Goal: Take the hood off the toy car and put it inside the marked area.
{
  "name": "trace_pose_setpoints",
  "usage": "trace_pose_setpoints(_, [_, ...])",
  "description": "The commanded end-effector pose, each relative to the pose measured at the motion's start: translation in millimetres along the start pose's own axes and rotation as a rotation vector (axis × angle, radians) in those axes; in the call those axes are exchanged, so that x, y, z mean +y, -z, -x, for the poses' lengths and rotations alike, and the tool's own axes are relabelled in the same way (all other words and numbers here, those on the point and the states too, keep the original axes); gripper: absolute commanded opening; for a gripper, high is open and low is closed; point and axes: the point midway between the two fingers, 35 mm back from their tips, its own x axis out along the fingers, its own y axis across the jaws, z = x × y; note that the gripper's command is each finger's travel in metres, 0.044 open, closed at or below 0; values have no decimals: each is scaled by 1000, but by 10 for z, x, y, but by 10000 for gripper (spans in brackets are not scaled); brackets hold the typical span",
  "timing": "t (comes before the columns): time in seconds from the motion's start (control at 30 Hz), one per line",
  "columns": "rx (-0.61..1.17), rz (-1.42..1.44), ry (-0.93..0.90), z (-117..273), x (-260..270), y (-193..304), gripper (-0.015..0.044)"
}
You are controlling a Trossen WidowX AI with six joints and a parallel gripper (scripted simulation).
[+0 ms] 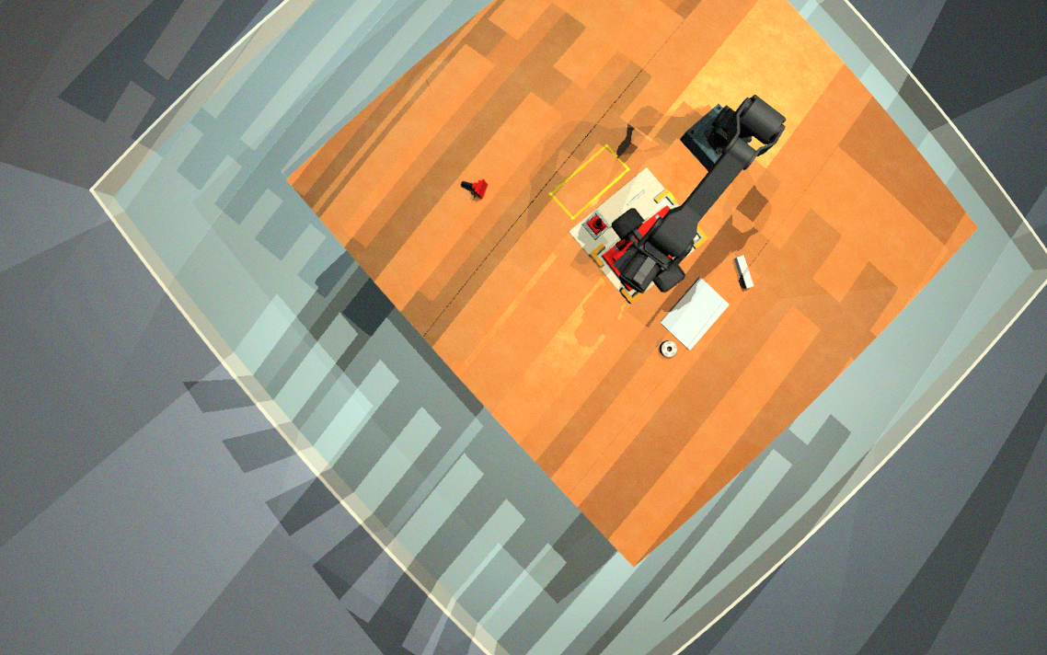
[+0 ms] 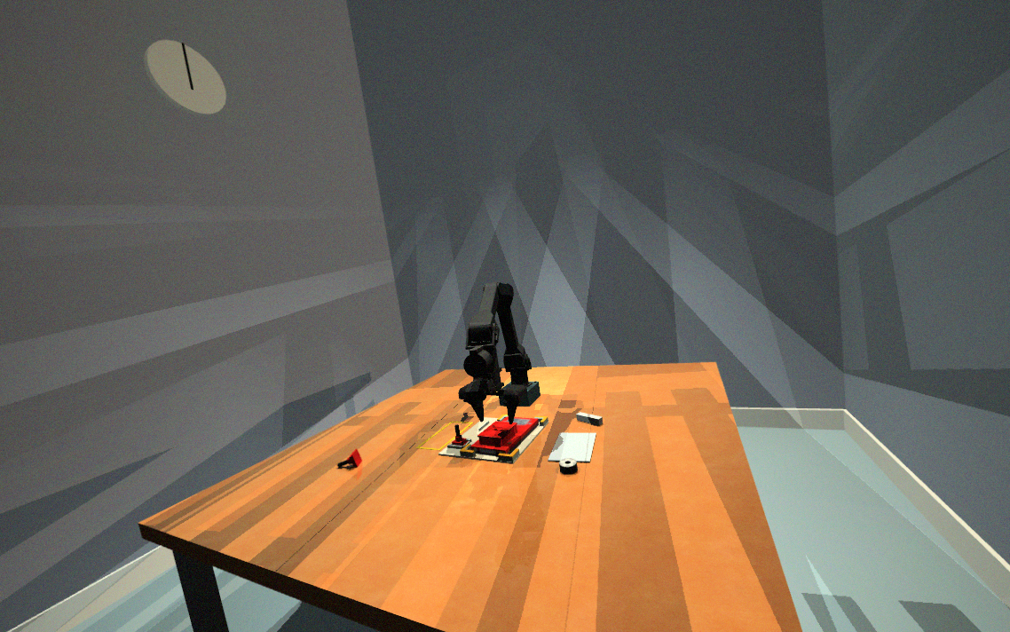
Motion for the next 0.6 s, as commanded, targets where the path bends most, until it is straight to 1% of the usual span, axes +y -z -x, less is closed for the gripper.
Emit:
trace_pose_setpoints(0.0, [5,3,-3,-56,3,8,440])
trace_pose_setpoints(0.57, [5,3,-3,-174,2,14,440])
